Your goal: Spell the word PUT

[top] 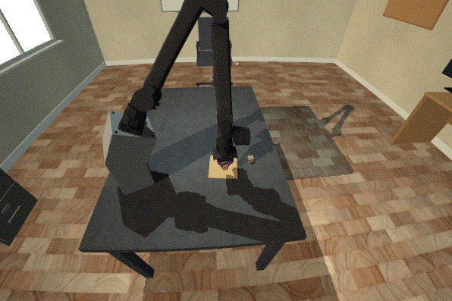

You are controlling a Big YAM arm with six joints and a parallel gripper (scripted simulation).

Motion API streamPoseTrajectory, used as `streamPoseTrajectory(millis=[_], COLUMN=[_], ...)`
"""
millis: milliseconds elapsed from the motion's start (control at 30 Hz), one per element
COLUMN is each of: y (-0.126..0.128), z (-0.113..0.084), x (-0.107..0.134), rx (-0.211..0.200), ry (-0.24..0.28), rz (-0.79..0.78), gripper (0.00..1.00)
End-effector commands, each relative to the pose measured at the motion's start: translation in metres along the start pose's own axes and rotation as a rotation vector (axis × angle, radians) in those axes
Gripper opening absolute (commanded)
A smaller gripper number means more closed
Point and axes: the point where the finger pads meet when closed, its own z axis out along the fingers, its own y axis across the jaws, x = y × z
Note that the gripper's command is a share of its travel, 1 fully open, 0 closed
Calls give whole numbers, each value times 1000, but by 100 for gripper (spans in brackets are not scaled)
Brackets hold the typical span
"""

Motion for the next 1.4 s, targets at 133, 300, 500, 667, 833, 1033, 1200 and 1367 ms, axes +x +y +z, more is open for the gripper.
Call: streamPoseTrajectory(millis=[133,300,500,667,833,1033,1200,1367], y=[-1,-1,0,5,5,5,5,5], z=[38,45,51,50,50,50,50,50], x=[-4,-3,-3,-2,-2,-2,-2,-2], rx=[0,1,-1,-12,-12,-12,-12,-12], ry=[-8,-6,-7,-6,-6,-6,-6,-6], rz=[10,14,14,21,21,21,21,20], gripper=[20,20,20,20,20,20,20,20])
